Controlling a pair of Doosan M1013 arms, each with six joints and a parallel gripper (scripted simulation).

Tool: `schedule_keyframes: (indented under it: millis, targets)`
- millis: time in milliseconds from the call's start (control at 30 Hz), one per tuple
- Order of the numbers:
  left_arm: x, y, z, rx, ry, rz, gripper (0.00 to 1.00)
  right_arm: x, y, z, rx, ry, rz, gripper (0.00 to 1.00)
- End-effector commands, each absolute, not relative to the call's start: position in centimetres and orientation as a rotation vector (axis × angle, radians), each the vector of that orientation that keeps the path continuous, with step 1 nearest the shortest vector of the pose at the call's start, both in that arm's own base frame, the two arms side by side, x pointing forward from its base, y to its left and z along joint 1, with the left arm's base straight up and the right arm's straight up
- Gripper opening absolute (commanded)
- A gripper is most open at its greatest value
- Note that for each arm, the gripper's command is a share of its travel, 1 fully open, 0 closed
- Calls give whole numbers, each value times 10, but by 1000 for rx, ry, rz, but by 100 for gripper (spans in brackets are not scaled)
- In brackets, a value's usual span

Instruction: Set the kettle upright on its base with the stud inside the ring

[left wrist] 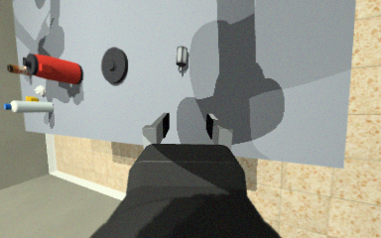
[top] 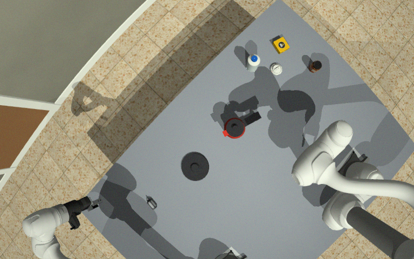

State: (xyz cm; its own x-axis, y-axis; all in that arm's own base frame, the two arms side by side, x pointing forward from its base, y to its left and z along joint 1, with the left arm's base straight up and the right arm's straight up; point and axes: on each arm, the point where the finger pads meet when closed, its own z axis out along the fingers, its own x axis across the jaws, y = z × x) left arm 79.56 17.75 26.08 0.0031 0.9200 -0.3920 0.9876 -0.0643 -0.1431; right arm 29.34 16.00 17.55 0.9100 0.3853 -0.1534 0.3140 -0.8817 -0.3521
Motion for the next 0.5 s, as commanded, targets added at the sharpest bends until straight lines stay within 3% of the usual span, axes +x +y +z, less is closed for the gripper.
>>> schedule_keyframes:
  millis: [0, 467]
  targets:
    - [779, 205, 258, 2048, 2077, -588, 100, 294, 160, 176, -2750, -518, 313, 100]
    - [576, 392, 225, 1566, 2514, -720, 100, 294, 160, 176, -2750, -518, 313, 100]
